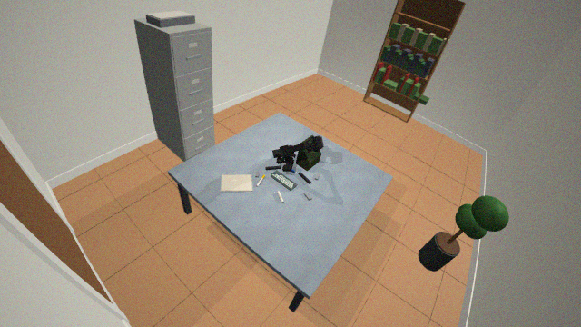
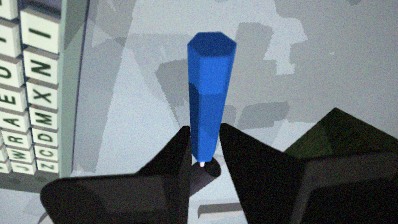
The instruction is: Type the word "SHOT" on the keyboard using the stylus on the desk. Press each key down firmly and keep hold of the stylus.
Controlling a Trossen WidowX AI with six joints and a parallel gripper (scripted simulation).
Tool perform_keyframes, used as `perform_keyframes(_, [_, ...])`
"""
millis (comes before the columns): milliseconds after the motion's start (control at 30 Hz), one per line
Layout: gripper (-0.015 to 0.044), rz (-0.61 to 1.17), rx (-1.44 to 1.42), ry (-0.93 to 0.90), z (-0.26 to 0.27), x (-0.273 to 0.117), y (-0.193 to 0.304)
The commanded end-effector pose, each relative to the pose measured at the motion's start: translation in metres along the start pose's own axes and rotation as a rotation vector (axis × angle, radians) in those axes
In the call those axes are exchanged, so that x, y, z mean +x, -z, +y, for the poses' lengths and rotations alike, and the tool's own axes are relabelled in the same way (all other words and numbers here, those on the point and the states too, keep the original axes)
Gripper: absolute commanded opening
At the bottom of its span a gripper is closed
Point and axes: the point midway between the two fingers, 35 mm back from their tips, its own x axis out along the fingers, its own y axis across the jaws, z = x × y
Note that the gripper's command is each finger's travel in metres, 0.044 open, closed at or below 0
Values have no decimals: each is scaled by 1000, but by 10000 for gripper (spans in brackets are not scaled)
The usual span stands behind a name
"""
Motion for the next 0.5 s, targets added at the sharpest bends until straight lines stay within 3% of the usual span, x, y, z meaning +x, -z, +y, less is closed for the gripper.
perform_keyframes(0, [0, -90, -60, 36, -6, 3, -8])
perform_keyframes(467, [0, -441, -255, 98, -10, -2, -43])
